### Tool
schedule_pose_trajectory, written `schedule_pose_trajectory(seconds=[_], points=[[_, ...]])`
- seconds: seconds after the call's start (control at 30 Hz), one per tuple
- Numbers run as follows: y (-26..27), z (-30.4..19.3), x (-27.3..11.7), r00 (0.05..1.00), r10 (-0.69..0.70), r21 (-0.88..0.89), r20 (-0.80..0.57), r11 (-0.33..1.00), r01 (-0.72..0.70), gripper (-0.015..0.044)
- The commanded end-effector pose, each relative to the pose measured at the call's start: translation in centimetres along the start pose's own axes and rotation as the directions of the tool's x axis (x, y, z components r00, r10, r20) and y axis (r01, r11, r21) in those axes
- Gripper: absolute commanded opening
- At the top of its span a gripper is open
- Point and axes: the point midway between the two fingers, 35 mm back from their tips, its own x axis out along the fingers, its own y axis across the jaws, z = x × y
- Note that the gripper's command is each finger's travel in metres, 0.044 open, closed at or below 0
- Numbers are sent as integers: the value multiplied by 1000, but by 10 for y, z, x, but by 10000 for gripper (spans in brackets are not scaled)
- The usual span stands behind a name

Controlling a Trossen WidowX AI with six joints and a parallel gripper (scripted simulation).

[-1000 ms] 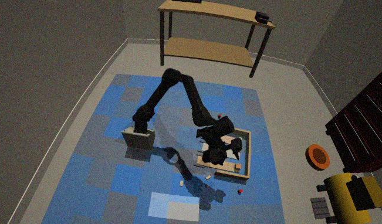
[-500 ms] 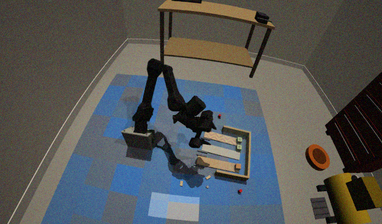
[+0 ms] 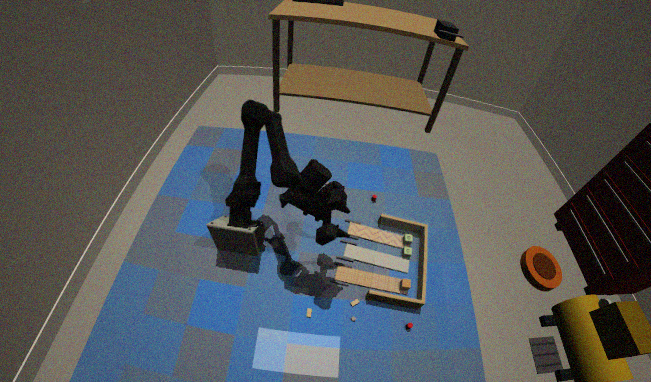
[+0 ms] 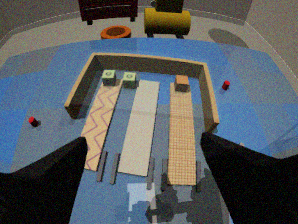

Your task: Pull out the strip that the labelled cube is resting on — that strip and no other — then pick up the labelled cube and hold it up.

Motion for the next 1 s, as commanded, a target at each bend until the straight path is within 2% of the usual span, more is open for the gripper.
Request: schedule_pose_trajectory(seconds=[0.0, 0.13, 0.2, 0.4, 0.63, 0.97], points=[[1, -1, -1, 1000, 4, -10, 0, 1000, -4, 400], [1, -1, -1, 1000, 4, -10, 0, 1000, -4, 400], [2, 1, 5, 1000, 5, 0, -24, 1000, -5, 348], [16, 7, 50, 969, 14, 78, -247, 997, 6, 190], [48, -2, 97, 859, 18, 130, -512, 990, 56, 6], [108, -38, 133, 587, 1, 114, -809, 981, 156, 0]])
